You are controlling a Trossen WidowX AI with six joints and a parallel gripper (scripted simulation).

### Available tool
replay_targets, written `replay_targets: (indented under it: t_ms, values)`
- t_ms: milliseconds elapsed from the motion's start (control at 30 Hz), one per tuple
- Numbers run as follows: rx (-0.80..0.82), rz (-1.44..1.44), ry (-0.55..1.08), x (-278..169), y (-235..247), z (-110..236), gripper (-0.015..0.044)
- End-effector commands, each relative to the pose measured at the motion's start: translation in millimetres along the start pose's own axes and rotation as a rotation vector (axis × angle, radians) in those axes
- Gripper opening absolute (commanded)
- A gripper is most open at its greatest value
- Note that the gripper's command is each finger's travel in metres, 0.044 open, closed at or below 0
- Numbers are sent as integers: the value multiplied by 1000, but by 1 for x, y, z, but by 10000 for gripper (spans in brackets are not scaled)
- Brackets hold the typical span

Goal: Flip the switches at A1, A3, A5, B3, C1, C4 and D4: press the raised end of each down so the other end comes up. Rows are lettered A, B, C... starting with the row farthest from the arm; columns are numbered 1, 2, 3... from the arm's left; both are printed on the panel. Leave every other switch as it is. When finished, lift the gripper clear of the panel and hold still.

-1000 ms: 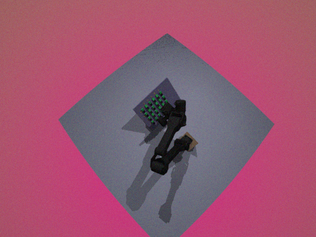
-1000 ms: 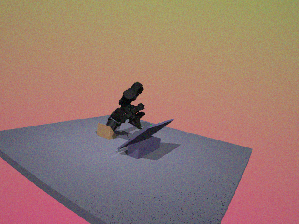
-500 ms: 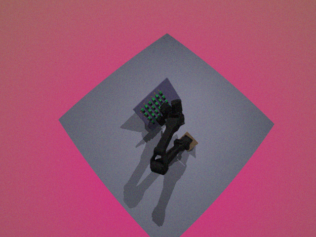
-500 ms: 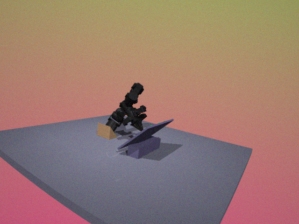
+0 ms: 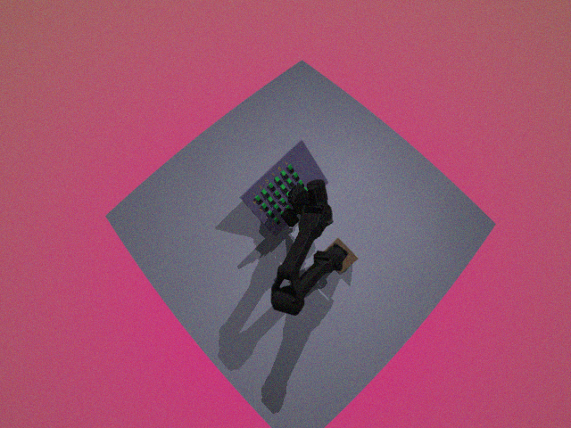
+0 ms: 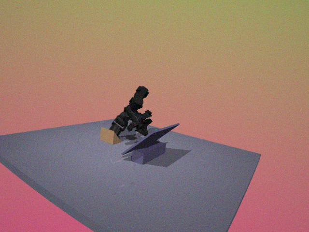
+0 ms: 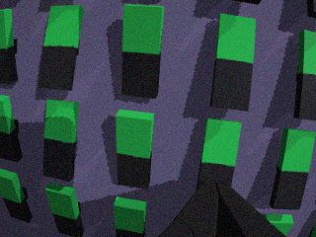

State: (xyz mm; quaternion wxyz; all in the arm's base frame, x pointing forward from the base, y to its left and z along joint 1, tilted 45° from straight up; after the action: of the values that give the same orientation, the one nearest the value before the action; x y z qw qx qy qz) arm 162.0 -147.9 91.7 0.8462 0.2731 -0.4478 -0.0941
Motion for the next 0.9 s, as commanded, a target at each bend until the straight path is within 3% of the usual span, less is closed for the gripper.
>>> replay_targets:
  t_ms: [0, 867]
  values:
    - [-4, -3, 2, 0, 0, 0, 0]
    - [-4, -3, 2, 0, 0, -3, 0]
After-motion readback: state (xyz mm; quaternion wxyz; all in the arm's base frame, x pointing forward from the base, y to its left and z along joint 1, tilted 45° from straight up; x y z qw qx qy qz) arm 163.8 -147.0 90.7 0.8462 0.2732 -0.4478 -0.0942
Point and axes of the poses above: the point midway between the two fingers, 35 mm back from their tips, its own z axis back along the fingers, its own y axis across the jaws, x = y × z, the point moved 9 cm from there along z, back along the fingers, and after that the axes turned 14 degrees about z, right-handed, at the moved point
